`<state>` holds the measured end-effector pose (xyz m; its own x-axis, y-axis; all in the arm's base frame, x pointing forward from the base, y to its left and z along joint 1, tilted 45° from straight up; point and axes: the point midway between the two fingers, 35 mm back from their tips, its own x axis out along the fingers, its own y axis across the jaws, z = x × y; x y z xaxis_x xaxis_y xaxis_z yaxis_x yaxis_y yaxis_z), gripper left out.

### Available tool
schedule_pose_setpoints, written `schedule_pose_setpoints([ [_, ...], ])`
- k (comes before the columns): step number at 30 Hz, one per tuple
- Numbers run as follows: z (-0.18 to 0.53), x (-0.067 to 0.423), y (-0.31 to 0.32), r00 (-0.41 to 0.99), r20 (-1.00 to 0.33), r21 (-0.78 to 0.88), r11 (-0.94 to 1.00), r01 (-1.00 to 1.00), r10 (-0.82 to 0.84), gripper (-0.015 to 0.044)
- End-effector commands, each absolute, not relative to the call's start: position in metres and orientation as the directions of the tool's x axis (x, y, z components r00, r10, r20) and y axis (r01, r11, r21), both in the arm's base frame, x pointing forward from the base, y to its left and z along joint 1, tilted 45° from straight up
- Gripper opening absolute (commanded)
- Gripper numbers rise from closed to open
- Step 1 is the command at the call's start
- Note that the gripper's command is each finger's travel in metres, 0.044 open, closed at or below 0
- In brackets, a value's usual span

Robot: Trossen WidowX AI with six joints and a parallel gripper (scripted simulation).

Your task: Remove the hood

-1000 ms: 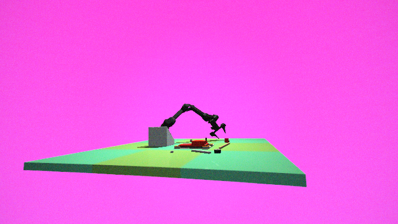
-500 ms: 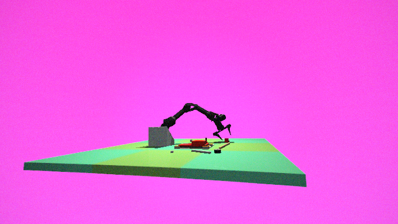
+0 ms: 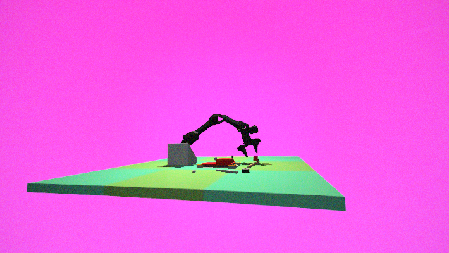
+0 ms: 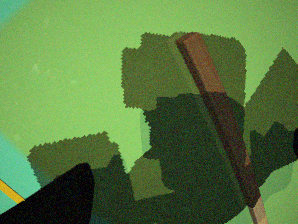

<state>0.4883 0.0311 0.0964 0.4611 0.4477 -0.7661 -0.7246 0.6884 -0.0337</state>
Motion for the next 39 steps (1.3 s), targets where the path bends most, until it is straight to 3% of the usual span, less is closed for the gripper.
schedule_pose_setpoints([
  [1, 0.064, 0.471, -0.005, 0.389, -0.804, 0.101, 0.748, -0.656, 0.449, 0.0440],
  [12, 0.002, 0.396, -0.090, 0.225, -0.815, 0.459, 0.832, -0.311, 0.534, 0.0440],
  [21, -0.032, 0.324, -0.139, 0.178, -0.721, 0.689, 0.722, 0.072, 0.670, 0.0440],
  [39, -0.037, 0.324, -0.135, 0.178, -0.718, 0.692, 0.718, 0.080, 0.673, 0.0440],
])
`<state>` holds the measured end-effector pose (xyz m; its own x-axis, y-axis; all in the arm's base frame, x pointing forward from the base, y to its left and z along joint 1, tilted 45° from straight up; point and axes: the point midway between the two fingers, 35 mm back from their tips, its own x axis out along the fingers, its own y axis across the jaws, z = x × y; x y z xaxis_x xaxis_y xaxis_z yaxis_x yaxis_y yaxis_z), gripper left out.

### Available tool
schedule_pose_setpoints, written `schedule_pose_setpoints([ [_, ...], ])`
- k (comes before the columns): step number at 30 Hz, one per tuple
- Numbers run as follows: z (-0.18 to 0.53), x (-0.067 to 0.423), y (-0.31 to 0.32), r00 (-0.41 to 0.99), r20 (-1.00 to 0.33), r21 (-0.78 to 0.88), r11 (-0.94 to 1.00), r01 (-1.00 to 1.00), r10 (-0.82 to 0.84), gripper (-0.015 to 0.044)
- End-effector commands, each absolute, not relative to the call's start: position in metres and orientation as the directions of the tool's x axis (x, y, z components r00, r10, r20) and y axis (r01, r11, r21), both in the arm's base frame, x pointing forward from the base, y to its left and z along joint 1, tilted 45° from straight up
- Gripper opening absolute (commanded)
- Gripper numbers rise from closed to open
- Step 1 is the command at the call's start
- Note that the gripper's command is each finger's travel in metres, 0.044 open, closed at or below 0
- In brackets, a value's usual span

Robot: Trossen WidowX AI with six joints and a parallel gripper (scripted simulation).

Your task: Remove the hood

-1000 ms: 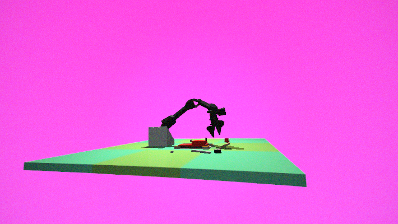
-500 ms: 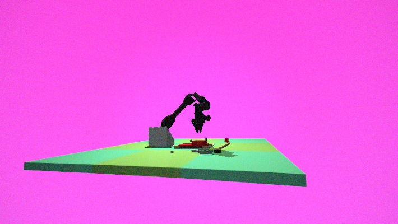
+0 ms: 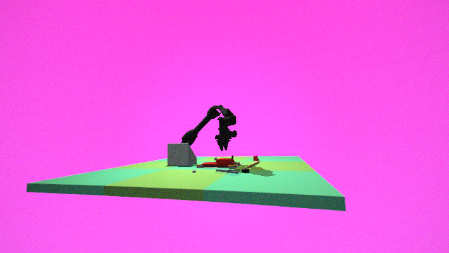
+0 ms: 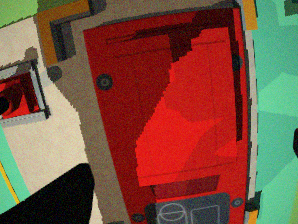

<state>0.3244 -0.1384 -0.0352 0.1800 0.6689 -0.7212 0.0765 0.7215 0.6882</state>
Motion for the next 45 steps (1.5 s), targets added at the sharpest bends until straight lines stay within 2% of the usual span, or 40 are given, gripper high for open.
schedule_pose_setpoints([
  [1, -0.038, 0.325, -0.135, 0.178, -0.718, 0.692, 0.718, 0.080, 0.673, 0.0440],
  [45, -0.059, 0.331, -0.115, 0.179, -0.718, 0.692, 0.717, 0.079, 0.673, 0.0440],
])
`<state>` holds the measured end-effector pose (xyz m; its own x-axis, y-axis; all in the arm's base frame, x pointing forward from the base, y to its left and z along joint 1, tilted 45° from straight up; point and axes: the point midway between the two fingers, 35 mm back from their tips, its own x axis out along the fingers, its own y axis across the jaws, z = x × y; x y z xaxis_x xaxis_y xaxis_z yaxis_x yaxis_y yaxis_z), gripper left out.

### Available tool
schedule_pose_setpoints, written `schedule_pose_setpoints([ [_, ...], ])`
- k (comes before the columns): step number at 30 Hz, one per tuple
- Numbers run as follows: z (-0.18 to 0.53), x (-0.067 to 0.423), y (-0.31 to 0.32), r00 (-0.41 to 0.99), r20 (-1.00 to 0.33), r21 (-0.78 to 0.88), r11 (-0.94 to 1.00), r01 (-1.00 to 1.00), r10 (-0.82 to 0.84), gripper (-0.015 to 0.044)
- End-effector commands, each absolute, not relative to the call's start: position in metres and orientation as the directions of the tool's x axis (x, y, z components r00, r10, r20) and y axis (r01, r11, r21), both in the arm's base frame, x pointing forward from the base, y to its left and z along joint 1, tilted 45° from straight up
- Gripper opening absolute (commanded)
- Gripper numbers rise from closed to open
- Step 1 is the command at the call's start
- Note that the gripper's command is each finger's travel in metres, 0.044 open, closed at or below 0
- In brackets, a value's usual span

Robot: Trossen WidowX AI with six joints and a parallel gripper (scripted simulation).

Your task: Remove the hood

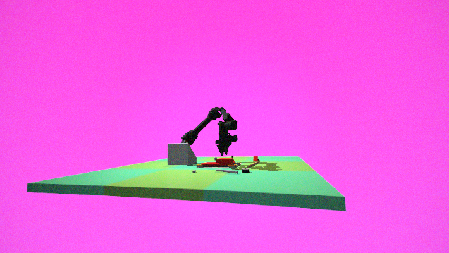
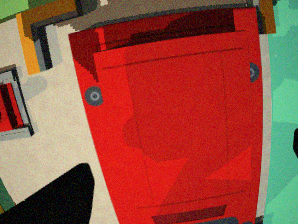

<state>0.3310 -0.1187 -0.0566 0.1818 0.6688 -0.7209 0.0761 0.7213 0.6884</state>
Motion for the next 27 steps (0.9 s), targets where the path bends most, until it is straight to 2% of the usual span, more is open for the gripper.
schedule_pose_setpoints([
  [1, -0.059, 0.331, -0.115, 0.179, -0.718, 0.692, 0.717, 0.079, 0.673, 0.0440],
  [27, -0.069, 0.333, -0.103, 0.179, -0.717, 0.694, 0.716, 0.079, 0.674, 0.0440],
])
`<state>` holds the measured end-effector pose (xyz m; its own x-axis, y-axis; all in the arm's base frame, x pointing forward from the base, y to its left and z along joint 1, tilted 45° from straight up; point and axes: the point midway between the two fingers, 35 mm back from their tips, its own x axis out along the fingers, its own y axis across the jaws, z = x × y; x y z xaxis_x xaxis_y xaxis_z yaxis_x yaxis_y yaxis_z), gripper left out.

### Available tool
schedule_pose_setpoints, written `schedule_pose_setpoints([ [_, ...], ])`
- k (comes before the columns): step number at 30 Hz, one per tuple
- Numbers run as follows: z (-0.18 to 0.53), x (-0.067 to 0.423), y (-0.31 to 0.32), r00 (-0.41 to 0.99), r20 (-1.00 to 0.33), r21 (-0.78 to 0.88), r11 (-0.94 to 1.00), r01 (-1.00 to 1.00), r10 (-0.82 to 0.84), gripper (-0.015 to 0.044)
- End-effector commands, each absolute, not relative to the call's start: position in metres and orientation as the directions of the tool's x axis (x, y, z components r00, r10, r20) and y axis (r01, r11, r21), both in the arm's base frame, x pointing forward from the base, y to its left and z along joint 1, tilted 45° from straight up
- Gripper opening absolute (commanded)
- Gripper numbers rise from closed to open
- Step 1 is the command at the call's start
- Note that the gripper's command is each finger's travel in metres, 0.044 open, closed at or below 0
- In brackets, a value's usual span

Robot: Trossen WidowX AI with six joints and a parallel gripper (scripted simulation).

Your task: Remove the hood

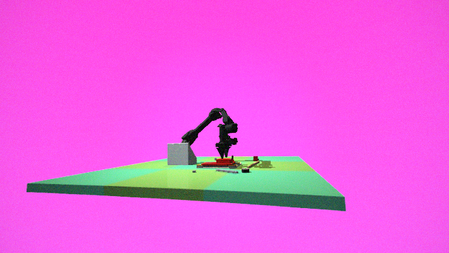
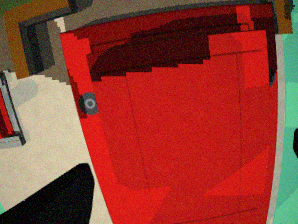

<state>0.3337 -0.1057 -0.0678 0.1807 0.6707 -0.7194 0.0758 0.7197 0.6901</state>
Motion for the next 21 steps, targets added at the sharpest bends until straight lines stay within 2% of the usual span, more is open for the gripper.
schedule_pose_setpoints([
  [1, -0.0693, 0.3332, -0.1032, 0.179, -0.717, 0.694, 0.716, 0.079, 0.674, 0.0440],
  [21, -0.0761, 0.3350, -0.0967, 0.179, -0.716, 0.694, 0.716, 0.079, 0.674, 0.0440],
])
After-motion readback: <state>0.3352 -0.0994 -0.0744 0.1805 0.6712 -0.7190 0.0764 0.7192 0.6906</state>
